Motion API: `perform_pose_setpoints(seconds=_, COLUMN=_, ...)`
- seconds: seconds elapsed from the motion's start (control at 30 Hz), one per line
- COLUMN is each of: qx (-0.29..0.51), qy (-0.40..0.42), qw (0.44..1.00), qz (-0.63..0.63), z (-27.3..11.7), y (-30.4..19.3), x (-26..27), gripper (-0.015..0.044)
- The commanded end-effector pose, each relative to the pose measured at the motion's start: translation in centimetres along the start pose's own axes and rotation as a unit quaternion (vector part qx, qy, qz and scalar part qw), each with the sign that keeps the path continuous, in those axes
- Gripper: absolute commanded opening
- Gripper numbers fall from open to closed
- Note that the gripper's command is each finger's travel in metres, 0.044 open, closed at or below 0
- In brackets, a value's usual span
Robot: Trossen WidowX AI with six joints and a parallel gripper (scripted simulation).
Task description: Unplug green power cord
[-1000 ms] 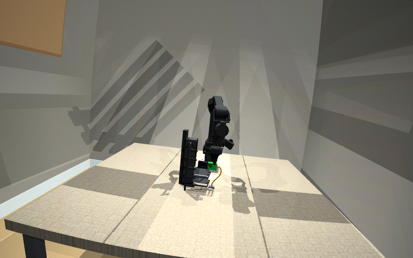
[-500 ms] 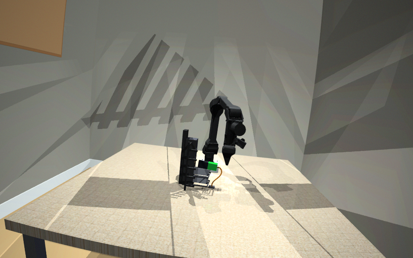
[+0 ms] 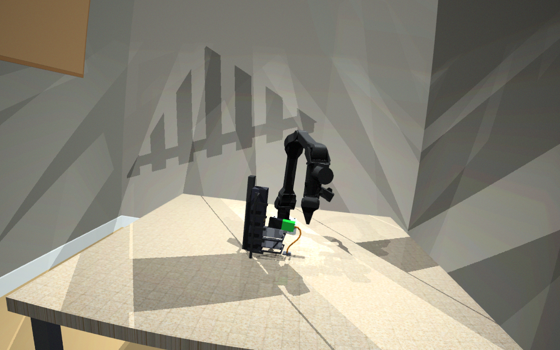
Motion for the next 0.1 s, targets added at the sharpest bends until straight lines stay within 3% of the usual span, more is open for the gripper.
perform_pose_setpoints(seconds=0.0, qx=0.000, qy=0.002, qw=1.000, qz=0.002, z=0.00, y=0.00, x=0.04, gripper=0.0440)
perform_pose_setpoints(seconds=0.07, qx=0.000, qy=0.002, qw=1.000, qz=0.002, z=0.00, y=0.00, x=0.04, gripper=0.0440)
Point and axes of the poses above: the point midway between the two fingers, 35 mm back from their tips, its own z axis out along the fingers, its own x axis across the jaws, y = z × x, the point moved 4 cm from there along -z, back along the fingers, and after that the axes turned 7 degrees about z, right-handed, at the moved point
